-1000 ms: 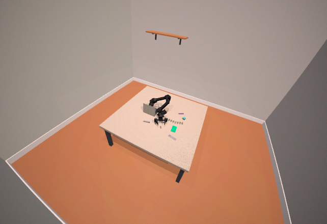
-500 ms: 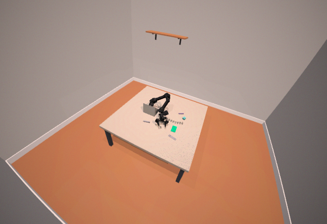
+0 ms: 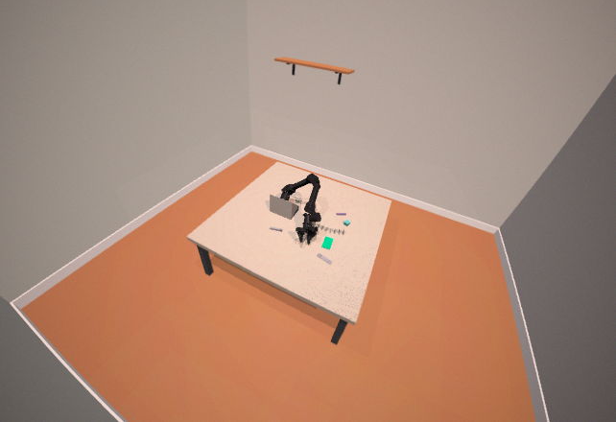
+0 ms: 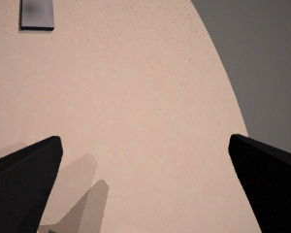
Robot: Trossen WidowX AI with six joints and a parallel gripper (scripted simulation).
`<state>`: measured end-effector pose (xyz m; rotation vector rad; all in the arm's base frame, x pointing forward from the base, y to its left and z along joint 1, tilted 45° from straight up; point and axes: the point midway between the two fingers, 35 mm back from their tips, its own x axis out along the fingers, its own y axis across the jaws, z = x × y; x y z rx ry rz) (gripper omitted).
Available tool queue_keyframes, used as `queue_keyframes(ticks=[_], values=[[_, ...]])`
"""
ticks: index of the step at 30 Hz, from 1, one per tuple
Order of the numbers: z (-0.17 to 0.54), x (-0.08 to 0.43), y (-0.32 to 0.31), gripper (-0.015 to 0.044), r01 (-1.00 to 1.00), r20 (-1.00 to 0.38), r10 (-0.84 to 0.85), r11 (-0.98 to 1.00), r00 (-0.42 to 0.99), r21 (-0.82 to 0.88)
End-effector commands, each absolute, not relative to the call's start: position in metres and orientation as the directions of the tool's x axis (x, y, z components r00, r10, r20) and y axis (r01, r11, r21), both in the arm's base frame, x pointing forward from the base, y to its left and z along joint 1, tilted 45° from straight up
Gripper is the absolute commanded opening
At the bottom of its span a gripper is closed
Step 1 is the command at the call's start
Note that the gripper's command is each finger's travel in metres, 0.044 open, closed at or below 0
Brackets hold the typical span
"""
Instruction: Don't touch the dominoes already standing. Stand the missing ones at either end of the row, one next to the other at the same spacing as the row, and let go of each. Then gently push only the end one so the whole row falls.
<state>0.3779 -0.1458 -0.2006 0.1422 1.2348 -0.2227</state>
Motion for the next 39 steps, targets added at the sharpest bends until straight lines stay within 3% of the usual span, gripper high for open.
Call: queue_keyframes(ticks=[1, 10, 20, 39], values=[[-0.192, 0.383, -0.178, 0.0440, 0.044, -0.971, 0.028, 0.998, 0.237, 0.039], [-0.191, 0.356, -0.192, 0.0440, -0.233, -0.969, 0.237, 0.948, 0.066, 0.216], [-0.138, 0.347, -0.167, 0.0440, -0.619, -0.750, 0.656, 0.553, -0.091, 0.558], [-0.155, 0.346, -0.146, 0.0440, -0.635, -0.730, 0.678, 0.524, -0.094, 0.568]])
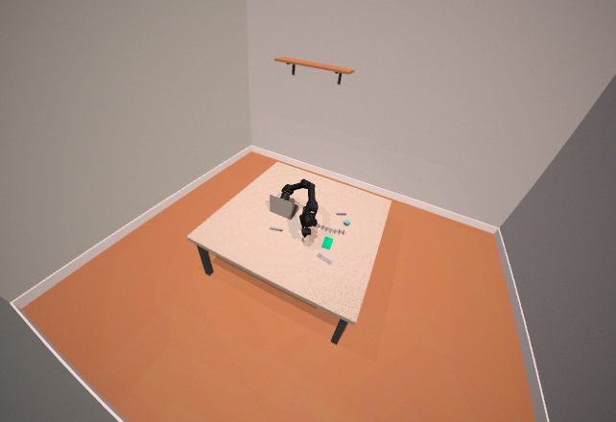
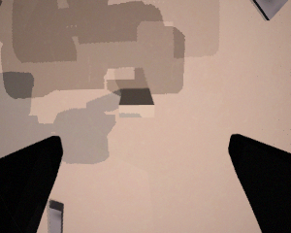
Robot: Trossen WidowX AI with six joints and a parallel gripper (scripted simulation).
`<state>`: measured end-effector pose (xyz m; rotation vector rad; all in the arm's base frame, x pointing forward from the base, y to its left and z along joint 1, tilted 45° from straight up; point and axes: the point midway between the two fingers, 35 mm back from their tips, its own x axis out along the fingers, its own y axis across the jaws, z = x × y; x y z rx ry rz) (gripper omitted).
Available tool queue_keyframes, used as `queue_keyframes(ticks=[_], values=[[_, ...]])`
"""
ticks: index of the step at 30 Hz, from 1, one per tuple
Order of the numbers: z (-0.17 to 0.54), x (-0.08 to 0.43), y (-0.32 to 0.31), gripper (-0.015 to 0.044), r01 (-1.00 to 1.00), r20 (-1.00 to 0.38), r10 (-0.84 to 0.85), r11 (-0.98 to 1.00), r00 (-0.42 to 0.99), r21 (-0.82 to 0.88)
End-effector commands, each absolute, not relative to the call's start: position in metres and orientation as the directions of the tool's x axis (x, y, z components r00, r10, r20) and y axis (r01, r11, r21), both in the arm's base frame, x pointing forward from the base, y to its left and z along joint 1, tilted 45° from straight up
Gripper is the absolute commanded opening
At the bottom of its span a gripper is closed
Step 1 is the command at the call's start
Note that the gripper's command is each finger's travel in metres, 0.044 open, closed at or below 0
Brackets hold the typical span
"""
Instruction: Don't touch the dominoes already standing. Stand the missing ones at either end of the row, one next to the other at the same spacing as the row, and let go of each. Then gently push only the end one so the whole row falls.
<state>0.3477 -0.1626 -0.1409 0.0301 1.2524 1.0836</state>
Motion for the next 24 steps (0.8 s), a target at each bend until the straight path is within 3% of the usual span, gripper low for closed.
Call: queue_keyframes(ticks=[1, 20, 24], values=[[-0.161, 0.345, -0.140, 0.0440, -0.635, -0.729, 0.678, 0.523, -0.094, 0.568], [-0.191, 0.339, -0.110, 0.0440, -0.636, -0.728, 0.680, 0.522, -0.093, 0.569], [-0.191, 0.339, -0.110, 0.0335, -0.636, -0.728, 0.680, 0.522, -0.093, 0.569]])
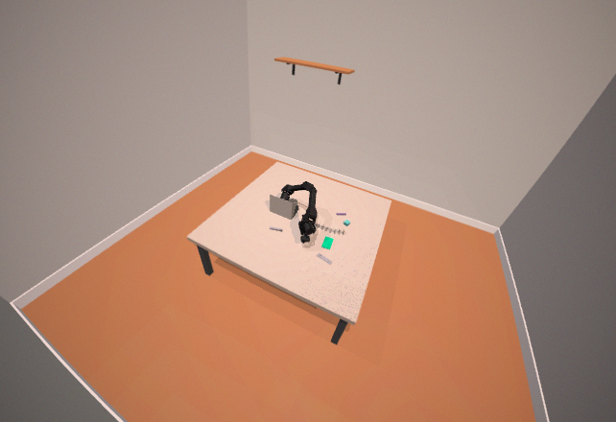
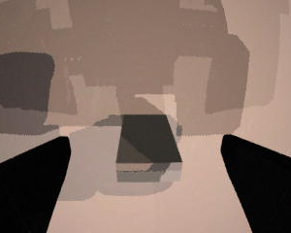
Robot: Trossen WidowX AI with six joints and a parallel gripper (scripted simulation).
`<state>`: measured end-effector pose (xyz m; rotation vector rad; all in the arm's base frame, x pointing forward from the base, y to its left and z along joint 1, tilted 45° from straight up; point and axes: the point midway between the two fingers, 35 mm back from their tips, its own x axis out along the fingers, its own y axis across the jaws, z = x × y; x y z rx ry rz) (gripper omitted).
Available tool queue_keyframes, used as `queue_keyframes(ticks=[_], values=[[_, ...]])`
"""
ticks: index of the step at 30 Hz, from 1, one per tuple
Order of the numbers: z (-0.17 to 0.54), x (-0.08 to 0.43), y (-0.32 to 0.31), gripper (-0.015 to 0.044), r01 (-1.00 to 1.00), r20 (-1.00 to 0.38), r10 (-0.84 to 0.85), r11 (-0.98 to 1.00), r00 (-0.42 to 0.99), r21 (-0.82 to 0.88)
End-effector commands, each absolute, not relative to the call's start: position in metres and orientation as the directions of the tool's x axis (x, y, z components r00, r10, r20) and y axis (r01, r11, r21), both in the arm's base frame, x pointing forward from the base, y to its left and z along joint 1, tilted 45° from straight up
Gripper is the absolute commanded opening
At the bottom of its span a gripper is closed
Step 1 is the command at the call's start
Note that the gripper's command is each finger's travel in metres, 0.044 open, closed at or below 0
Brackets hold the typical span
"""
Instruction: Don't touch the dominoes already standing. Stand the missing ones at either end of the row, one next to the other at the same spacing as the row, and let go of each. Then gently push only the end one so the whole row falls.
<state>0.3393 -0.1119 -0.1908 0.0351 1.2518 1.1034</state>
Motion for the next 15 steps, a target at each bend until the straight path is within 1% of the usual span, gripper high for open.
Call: queue_keyframes(ticks=[1, 8, 9, 15], values=[[-0.1915, 0.3392, -0.1102, 0.0309, -0.636, -0.728, 0.680, 0.522, -0.093, 0.569], [-0.1915, 0.3392, -0.1102, 0.0125, -0.636, -0.728, 0.680, 0.522, -0.093, 0.569], [-0.1915, 0.3392, -0.1102, 0.0107, -0.636, -0.728, 0.680, 0.522, -0.093, 0.569], [-0.1915, 0.3392, -0.1102, 0.0107, -0.636, -0.728, 0.680, 0.522, -0.093, 0.569]])
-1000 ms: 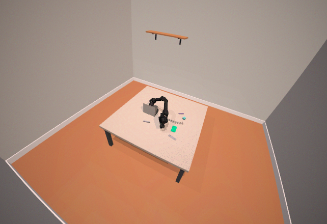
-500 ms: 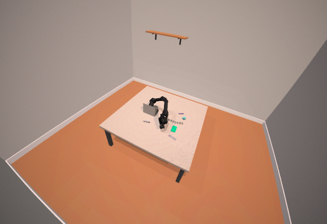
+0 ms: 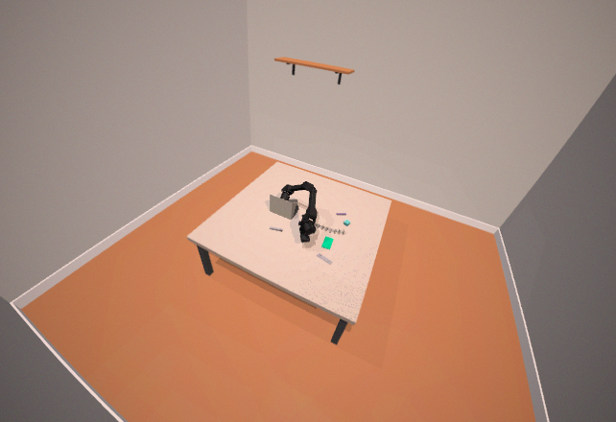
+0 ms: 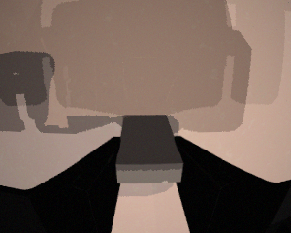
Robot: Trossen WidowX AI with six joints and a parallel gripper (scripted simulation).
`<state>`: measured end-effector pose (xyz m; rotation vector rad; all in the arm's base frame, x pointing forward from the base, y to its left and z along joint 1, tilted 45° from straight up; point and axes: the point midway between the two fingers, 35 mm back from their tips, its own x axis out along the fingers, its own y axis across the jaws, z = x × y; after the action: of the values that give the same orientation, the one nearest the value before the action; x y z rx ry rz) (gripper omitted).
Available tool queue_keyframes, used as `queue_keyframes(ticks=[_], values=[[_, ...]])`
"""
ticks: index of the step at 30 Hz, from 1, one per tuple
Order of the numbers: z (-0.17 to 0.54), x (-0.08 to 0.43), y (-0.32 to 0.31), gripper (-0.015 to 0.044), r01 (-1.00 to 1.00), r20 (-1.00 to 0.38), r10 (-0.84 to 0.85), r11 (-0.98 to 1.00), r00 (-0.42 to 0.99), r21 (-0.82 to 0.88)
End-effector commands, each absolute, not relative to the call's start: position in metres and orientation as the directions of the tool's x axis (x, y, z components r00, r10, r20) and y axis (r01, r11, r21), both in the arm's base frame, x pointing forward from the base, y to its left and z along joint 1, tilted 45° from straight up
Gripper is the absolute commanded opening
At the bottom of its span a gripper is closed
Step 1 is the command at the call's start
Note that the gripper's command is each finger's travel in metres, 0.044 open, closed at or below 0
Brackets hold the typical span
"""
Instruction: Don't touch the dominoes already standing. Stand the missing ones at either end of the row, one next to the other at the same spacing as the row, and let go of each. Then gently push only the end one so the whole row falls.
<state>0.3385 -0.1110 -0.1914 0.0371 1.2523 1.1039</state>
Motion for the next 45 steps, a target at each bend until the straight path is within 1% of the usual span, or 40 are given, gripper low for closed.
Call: queue_keyframes(ticks=[1, 5, 10, 14, 23, 32, 41, 45], values=[[-0.191, 0.339, -0.110, 0.0107, -0.636, -0.728, 0.680, 0.522, -0.093, 0.569], [-0.186, 0.342, -0.117, 0.0107, -0.636, -0.729, 0.679, 0.523, -0.093, 0.568], [-0.142, 0.353, -0.164, 0.0107, -0.636, -0.733, 0.673, 0.526, -0.094, 0.564], [-0.101, 0.352, -0.198, 0.0107, -0.637, -0.735, 0.671, 0.526, -0.096, 0.564], [-0.092, 0.351, -0.202, 0.0107, -0.633, -0.735, 0.671, 0.528, -0.097, 0.566], [-0.023, 0.346, -0.145, 0.0107, -0.425, -0.732, 0.675, 0.637, -0.097, 0.644], [0.032, 0.307, -0.074, 0.0107, -0.175, -0.723, 0.683, 0.703, -0.099, 0.689], [0.035, 0.303, -0.068, 0.0107, -0.156, -0.722, 0.684, 0.706, -0.100, 0.690]])
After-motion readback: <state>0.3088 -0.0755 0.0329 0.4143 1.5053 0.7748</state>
